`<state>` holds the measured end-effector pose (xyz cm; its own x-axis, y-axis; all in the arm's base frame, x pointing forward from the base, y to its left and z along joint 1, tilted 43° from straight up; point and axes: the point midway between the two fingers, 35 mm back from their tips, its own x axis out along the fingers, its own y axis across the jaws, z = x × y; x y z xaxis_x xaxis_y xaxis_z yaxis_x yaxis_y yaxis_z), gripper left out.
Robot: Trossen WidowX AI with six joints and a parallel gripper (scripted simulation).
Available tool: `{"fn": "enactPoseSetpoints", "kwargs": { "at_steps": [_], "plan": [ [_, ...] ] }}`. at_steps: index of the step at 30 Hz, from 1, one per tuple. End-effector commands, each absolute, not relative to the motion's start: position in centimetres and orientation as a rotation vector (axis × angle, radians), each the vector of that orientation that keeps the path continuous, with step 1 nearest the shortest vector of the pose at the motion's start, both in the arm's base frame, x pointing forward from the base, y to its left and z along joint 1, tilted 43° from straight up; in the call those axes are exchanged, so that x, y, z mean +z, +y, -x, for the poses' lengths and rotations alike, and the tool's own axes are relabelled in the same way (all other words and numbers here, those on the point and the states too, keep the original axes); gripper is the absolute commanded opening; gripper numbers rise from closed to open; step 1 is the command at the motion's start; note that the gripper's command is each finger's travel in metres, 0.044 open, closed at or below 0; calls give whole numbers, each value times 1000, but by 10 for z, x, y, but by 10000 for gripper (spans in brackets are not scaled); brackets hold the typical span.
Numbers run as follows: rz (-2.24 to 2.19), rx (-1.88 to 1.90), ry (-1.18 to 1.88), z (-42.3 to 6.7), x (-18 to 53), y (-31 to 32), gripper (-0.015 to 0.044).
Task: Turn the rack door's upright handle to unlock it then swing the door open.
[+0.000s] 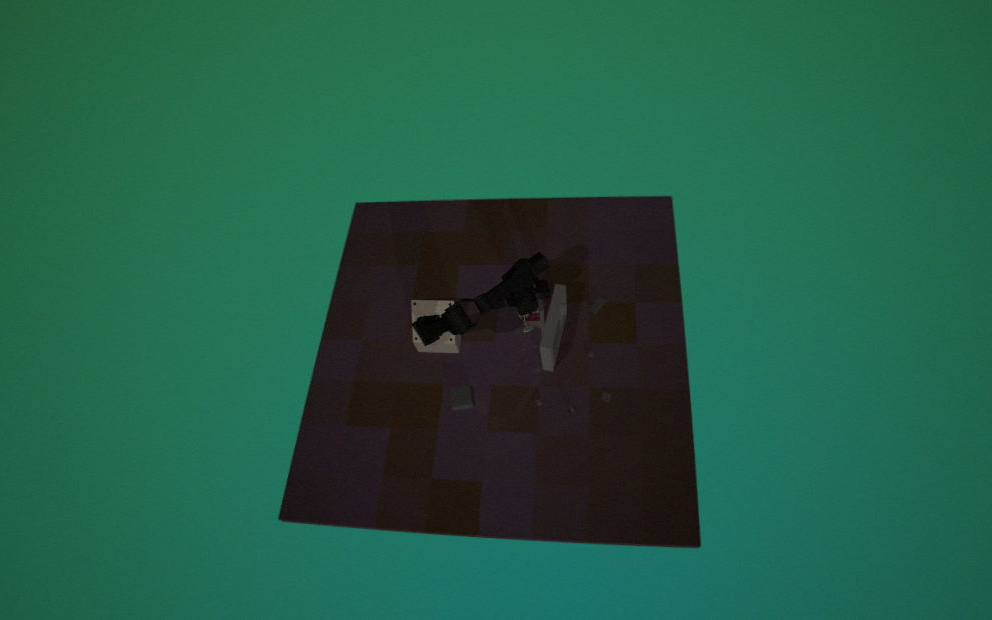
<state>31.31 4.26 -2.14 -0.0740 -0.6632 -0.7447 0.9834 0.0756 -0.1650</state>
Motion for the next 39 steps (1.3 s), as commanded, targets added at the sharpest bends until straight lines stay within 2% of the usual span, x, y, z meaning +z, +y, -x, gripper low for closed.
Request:
{"fn": "enactPoseSetpoints", "kwargs": {
  "at_steps": [1,39],
  "plan": [
    [-454,-1422,860,-305,-19,40,11],
    [11,-1091,1232,-232,26,-2,11]
  ]
}}
